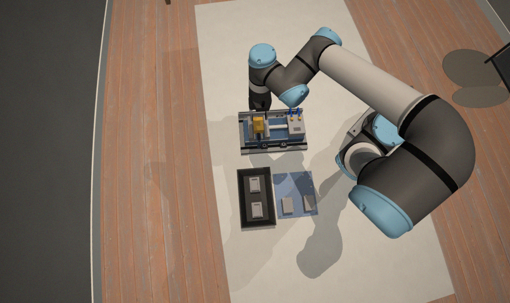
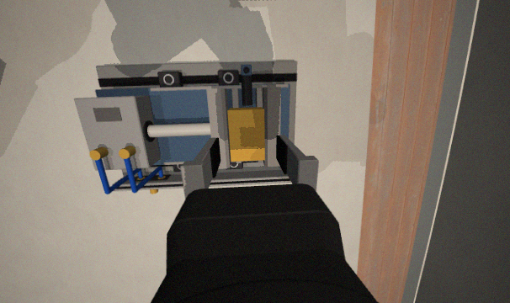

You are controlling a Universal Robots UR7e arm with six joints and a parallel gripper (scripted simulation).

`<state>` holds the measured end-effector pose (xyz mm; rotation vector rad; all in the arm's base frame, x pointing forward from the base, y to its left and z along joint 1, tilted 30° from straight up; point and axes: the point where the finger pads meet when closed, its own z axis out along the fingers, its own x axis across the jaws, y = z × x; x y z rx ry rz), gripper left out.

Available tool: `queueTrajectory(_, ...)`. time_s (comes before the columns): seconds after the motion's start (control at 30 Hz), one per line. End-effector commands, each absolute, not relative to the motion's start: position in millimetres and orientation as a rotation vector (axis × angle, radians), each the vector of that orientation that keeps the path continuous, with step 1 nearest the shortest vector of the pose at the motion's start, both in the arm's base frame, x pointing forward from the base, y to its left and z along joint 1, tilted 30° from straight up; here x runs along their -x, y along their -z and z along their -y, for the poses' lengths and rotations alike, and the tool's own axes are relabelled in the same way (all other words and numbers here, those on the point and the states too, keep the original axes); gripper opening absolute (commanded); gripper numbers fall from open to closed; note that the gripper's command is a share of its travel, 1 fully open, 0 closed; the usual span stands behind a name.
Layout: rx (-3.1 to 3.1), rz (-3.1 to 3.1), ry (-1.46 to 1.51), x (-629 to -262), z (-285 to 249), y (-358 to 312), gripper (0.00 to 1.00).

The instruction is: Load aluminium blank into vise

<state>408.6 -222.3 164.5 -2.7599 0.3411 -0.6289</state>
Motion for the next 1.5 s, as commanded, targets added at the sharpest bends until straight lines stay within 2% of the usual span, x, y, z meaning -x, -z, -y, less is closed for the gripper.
queueTrajectory(0.0, 2.761, -0.341, 0.63, -412.7, 220.7, -157.0, 1.0)
queueTrajectory(1.47, 2.761, -0.341, 0.63, -429.4, 212.4, -124.2, 1.0)
